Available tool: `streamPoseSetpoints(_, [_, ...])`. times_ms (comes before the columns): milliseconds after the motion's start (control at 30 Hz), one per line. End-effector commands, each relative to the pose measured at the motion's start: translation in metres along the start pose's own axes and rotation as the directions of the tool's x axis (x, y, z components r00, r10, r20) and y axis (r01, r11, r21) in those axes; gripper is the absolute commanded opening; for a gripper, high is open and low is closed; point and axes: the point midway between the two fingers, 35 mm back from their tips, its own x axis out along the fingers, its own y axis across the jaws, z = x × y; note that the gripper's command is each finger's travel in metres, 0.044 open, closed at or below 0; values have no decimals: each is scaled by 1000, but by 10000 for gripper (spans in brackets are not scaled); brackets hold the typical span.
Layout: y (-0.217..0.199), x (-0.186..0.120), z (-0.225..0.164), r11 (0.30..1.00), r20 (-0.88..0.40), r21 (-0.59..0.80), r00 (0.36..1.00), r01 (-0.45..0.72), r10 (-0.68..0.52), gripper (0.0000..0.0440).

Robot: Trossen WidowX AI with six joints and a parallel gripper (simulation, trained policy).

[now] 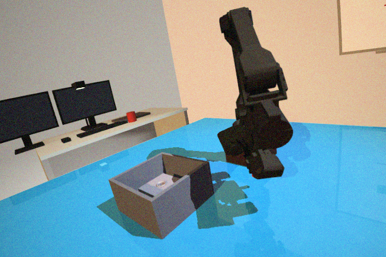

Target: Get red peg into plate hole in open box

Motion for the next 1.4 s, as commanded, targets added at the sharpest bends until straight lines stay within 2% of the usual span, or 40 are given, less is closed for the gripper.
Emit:
streamPoseSetpoints(0, [-3, -12, 8, 1000, 19, -1, 1000, -3, 3, 0])
streamPoseSetpoints(400, [-11, -55, 42, 997, 75, 72, 997, -42, 36, 0])
streamPoseSetpoints(633, [-13, -66, 71, 985, 102, 160, 993, -69, 53, 0])
streamPoseSetpoints(1000, [-16, -70, 123, 953, 134, 282, 988, -106, 70, 0])
streamPoseSetpoints(1367, [-25, -57, 175, 929, 146, 348, 986, -122, 75, 0])
